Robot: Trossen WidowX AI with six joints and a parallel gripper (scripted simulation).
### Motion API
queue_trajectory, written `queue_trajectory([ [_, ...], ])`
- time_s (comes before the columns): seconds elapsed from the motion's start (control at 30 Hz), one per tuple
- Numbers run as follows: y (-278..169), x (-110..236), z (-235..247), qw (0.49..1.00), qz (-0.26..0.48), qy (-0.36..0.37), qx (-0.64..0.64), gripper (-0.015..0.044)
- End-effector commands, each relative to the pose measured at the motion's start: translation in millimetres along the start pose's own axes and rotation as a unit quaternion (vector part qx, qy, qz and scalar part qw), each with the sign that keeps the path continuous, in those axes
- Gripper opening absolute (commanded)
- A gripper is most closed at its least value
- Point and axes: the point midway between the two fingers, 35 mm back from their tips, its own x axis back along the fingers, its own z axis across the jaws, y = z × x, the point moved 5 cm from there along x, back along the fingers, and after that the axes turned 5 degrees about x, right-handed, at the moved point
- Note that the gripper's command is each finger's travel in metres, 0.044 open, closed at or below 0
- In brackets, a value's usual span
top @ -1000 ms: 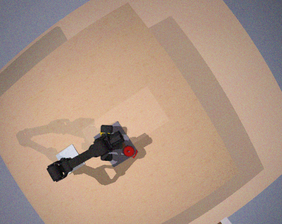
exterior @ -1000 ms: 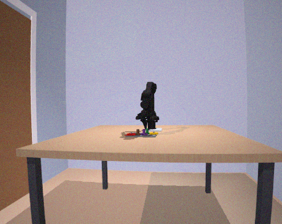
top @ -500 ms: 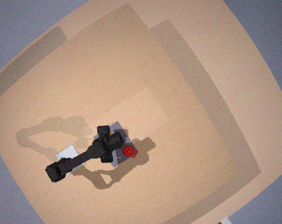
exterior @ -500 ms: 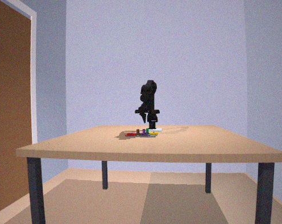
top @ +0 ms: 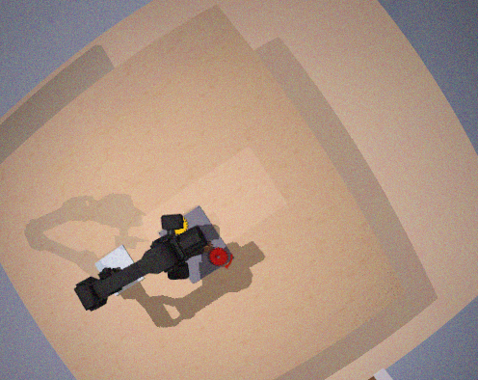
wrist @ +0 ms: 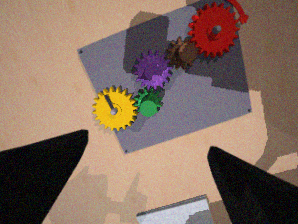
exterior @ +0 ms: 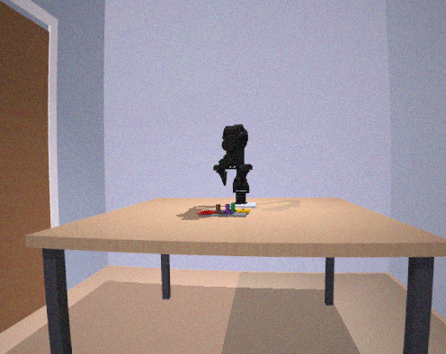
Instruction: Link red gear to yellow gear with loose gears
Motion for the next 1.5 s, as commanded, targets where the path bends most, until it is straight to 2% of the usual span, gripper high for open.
queue_trajectory([
  [0.0, 0, 1, 0, 1.000, 0.000, 0.000, 0.000, 0.0440],
  [1.17, 0, 1, 0, 1.000, 0.000, 0.000, 0.000, 0.0440],
  [1.23, -3, 2, 9, 1.000, 0.001, 0.000, 0.000, 0.0440],
  [1.47, -47, 16, 94, 1.000, 0.004, 0.002, 0.000, 0.0440],
])
